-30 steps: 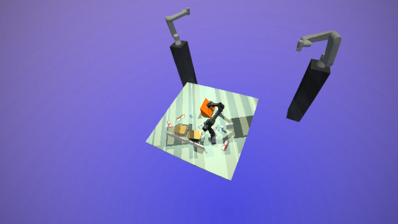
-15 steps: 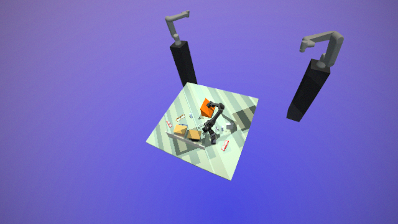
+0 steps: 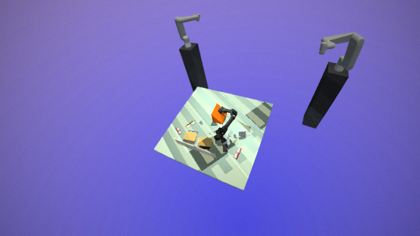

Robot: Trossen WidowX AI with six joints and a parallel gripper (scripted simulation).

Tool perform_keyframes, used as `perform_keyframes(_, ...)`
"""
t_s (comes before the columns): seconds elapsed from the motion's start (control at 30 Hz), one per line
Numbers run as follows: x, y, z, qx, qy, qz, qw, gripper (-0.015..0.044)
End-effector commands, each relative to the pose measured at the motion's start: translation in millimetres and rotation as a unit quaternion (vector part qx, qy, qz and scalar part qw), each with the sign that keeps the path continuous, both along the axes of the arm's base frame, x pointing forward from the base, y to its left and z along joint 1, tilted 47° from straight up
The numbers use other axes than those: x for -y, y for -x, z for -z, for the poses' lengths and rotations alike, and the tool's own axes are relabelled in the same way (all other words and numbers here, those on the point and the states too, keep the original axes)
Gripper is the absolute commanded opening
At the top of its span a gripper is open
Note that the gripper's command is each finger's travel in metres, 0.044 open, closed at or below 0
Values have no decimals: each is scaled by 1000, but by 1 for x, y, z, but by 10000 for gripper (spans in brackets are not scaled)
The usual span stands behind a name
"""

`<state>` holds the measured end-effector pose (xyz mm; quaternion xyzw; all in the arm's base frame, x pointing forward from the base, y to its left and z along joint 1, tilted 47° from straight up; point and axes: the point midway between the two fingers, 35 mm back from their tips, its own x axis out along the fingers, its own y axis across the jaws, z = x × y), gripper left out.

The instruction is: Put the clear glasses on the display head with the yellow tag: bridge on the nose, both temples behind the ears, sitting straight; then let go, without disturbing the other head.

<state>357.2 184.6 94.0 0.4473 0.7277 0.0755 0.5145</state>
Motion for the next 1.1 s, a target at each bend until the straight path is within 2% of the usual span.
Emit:
perform_keyframes(0.0, -6, 3, 5, -3, -1, -1, 1000, 0)
perform_keyframes(1.07, -14, -6, -3, -2, -1, -1, 1000, 0)
